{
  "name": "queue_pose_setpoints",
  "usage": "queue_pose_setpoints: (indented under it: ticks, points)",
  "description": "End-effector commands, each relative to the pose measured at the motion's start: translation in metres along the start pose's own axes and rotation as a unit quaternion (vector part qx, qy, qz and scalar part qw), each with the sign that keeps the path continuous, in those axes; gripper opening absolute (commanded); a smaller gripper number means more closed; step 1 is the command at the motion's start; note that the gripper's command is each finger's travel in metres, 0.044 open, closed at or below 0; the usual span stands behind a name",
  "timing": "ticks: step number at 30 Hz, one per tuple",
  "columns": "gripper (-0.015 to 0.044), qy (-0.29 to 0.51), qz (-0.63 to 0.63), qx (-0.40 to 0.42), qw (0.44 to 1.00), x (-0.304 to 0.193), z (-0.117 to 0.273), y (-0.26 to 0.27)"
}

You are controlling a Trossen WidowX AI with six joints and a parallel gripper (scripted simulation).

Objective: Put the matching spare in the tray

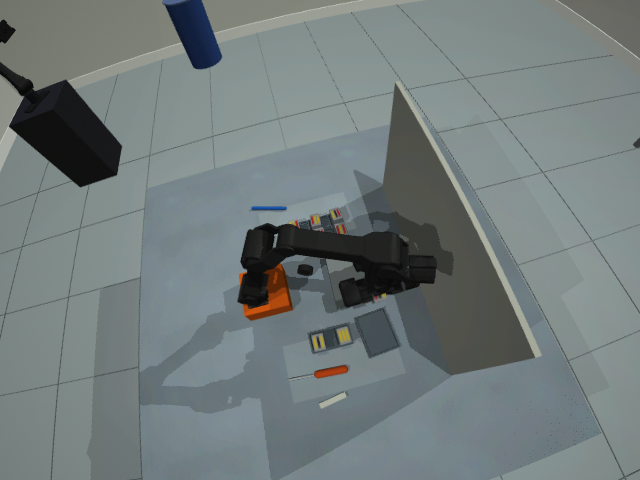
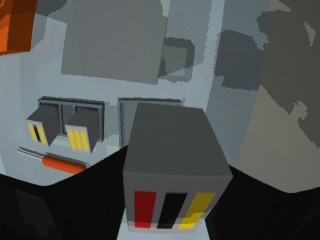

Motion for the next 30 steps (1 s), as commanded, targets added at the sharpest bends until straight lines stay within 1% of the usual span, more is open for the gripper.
queue_pose_setpoints:
  ticks: [1, 7, 30]
  points:
    - [0.0000, 0.001, 0.003, -0.003, 1.000, -0.029, 0.000, 0.009]
    - [0.0000, 0.002, 0.004, -0.003, 1.000, -0.062, -0.002, 0.024]
    - [0.0000, 0.002, 0.004, -0.003, 1.000, -0.065, -0.018, 0.021]
Point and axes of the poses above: the point midway between the two fingers, 35 mm back from their tips, its own z axis back along the fingers, its own y axis across the jaws, x = y × z, the point moved 2 cm from there along z, back along the fingers, and after that the axes turned 13 degrees about z, right-handed, at the moved point
